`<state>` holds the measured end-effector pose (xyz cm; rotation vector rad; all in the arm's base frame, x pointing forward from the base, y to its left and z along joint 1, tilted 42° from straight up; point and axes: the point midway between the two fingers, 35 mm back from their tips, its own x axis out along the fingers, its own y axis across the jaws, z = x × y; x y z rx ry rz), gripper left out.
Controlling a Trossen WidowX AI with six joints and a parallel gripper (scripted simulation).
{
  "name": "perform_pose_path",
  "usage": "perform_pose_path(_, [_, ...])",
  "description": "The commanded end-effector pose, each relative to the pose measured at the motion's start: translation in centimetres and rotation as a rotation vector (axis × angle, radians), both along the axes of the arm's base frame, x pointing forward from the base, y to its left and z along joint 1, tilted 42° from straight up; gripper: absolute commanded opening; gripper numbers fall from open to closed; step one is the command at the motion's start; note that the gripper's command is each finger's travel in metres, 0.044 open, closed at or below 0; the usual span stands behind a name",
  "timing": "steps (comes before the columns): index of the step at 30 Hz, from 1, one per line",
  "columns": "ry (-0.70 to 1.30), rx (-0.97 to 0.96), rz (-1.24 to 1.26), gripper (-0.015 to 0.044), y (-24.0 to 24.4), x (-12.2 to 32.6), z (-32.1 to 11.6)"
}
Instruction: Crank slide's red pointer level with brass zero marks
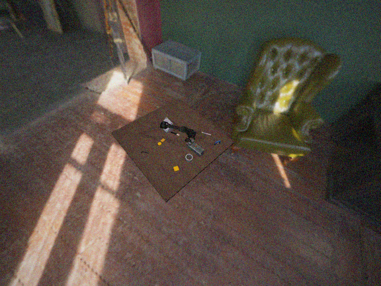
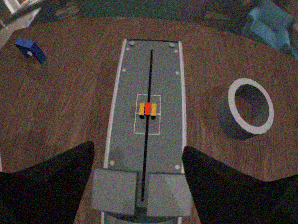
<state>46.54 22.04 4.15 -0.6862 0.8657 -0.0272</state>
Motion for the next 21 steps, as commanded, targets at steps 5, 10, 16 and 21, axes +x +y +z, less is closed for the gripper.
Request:
perform_pose_path(5, [0.000,0.000,0.000,0.0099,0.01,0.00,0.00])
perform_pose_path(10, [0.000,0.000,0.000,0.0000,0.01,0.00,0.00])
perform_pose_path(16, [0.000,0.000,0.000,0.0000,0.01,0.00,0.00])
perform_pose_path(21, [0.000,0.001,0.000,0.0000,0.01,0.00,-0.01])
